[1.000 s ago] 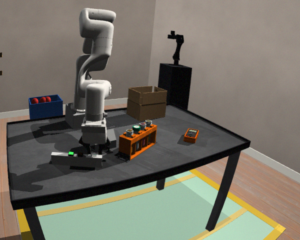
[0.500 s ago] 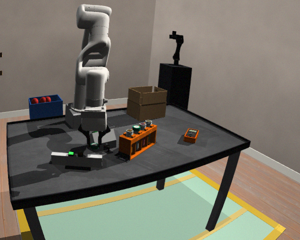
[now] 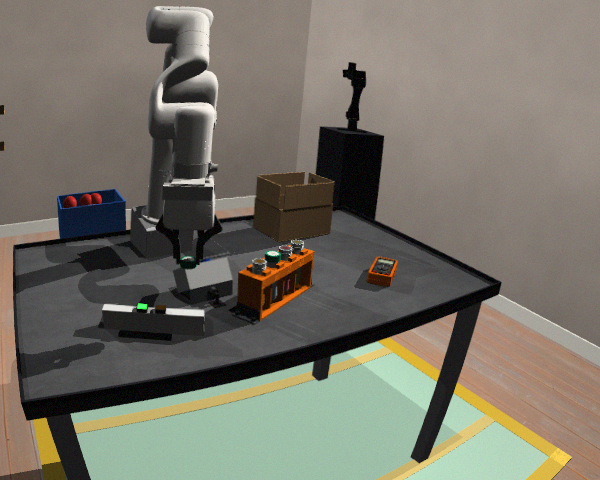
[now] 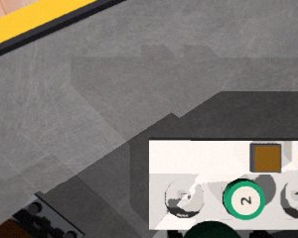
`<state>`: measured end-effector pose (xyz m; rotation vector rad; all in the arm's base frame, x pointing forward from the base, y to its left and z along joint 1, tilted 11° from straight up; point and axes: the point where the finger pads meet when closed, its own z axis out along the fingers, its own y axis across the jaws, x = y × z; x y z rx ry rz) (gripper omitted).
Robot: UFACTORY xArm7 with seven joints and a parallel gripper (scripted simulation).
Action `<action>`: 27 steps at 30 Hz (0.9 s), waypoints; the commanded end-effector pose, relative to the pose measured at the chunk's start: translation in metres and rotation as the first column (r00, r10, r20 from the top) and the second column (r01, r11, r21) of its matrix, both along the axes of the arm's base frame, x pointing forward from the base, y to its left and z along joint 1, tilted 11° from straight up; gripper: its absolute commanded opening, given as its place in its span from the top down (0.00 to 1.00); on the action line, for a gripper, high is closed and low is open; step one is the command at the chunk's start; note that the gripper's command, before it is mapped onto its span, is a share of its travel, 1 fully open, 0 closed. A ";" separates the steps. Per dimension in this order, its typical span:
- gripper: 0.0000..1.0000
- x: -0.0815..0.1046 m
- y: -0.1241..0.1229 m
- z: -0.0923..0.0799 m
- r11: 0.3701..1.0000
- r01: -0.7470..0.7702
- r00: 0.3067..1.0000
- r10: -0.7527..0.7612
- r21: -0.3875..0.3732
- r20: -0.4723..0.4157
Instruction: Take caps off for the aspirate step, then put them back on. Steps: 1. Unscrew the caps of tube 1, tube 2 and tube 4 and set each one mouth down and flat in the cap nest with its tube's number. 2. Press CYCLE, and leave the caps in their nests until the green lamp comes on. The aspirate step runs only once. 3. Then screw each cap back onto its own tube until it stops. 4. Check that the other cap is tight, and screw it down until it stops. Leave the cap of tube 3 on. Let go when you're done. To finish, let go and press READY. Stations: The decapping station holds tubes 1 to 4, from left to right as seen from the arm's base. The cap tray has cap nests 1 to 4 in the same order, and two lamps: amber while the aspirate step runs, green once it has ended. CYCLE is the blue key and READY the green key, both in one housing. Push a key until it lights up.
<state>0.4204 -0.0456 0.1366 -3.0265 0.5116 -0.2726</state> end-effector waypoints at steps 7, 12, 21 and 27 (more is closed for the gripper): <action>1.00 -0.008 0.016 0.017 0.996 0.088 0.996 -0.088 0.016 -0.002; 1.00 -0.017 0.048 0.016 0.996 0.088 0.996 -0.088 0.016 -0.002; 1.00 -0.034 0.104 0.015 0.996 0.088 0.996 -0.088 0.017 -0.002; 1.00 -0.043 0.133 0.014 0.996 0.088 0.996 -0.088 0.017 -0.002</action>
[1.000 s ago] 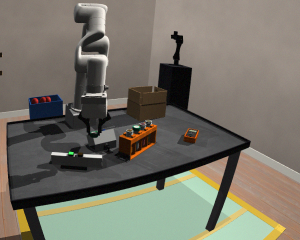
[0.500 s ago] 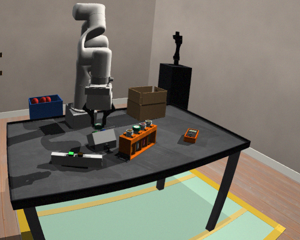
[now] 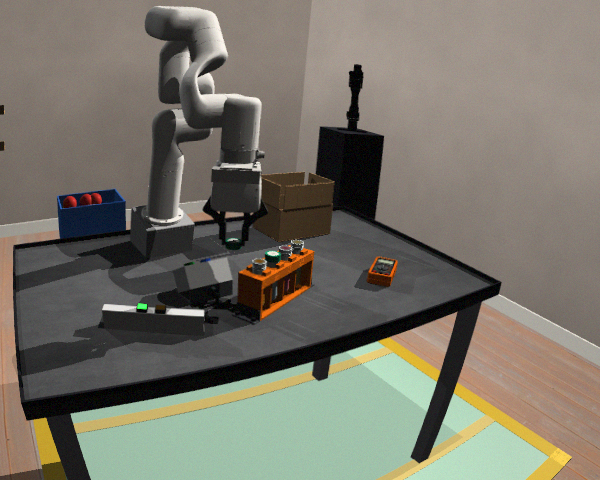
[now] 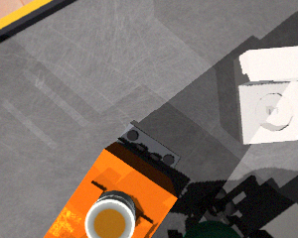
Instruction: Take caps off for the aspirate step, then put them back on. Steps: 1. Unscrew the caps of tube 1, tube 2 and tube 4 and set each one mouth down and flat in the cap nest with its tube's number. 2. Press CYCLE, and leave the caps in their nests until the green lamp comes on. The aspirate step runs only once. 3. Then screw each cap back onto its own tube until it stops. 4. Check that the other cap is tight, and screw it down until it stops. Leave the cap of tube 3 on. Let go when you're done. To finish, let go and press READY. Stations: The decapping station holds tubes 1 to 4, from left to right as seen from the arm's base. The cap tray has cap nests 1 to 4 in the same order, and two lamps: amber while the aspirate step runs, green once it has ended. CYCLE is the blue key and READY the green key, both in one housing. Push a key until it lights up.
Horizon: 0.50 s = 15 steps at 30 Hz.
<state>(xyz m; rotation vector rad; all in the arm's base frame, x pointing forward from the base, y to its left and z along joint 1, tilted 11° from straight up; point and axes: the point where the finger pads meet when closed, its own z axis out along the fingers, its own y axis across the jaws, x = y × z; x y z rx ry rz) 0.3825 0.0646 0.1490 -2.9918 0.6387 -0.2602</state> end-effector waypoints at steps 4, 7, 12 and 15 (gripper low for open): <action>1.00 -0.013 0.050 0.001 1.000 0.004 1.000 -0.004 -0.003 0.005; 1.00 -0.019 0.069 0.000 1.000 0.004 1.000 -0.004 -0.003 0.005; 1.00 -0.029 0.101 -0.001 1.000 0.004 1.000 -0.004 -0.003 0.005; 1.00 -0.031 0.107 -0.001 1.000 0.004 1.000 -0.004 -0.003 0.005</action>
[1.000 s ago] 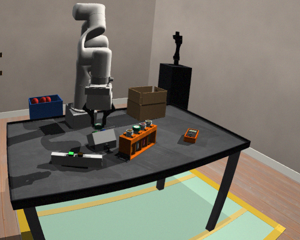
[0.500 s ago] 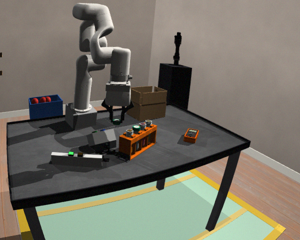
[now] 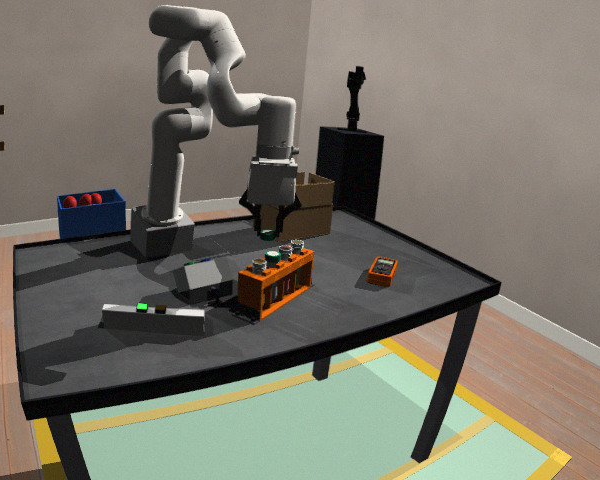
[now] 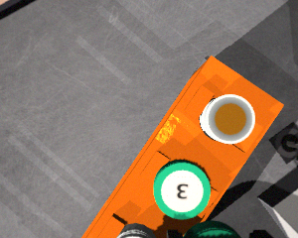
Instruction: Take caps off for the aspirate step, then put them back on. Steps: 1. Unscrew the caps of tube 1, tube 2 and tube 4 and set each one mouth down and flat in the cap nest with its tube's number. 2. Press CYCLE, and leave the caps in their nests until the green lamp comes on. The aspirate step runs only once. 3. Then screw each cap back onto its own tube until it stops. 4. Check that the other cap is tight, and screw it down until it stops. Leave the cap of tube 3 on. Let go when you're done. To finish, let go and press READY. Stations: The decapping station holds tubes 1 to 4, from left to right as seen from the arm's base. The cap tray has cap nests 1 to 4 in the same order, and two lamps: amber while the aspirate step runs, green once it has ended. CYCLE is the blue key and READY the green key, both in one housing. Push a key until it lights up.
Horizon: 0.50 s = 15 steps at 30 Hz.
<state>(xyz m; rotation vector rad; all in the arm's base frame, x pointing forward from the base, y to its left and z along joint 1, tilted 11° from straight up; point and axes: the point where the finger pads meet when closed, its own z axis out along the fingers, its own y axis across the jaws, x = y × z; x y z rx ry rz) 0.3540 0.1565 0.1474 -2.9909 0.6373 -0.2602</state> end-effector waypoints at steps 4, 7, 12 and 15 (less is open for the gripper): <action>1.00 -0.012 0.048 0.000 1.000 0.005 1.000 -0.005 -0.004 0.004; 1.00 -0.017 0.065 0.000 1.000 0.005 1.000 -0.005 -0.004 0.004; 1.00 -0.025 0.090 -0.001 1.000 0.005 1.000 -0.005 -0.004 0.004; 1.00 -0.025 0.090 -0.001 1.000 0.005 1.000 -0.005 -0.004 0.004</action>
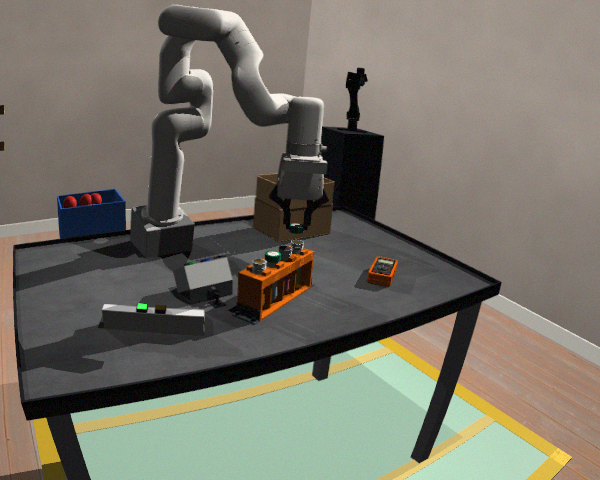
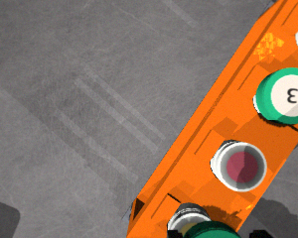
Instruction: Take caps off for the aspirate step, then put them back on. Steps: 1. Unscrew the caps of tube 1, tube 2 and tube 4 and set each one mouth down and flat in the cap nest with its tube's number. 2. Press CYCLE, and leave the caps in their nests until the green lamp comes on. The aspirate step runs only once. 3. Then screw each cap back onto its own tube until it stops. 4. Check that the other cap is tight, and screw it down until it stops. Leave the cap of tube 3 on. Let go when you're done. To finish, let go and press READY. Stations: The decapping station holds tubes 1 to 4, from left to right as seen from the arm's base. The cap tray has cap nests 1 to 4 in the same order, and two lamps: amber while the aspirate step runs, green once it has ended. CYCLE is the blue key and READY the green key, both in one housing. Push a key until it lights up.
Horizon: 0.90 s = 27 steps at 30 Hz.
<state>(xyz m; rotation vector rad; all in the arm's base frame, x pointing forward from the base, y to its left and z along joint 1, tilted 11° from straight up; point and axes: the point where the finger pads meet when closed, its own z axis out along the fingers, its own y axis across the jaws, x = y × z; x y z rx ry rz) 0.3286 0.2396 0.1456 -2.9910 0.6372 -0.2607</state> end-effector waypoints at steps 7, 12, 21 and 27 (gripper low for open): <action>1.00 0.002 0.007 -0.005 1.000 0.005 1.000 -0.005 -0.003 0.004; 1.00 0.004 0.007 -0.020 1.000 0.005 1.000 -0.005 -0.003 0.004; 1.00 0.005 0.007 -0.024 1.000 0.005 1.000 -0.005 -0.003 0.004; 1.00 0.005 0.008 -0.024 1.000 0.005 1.000 -0.005 -0.003 0.004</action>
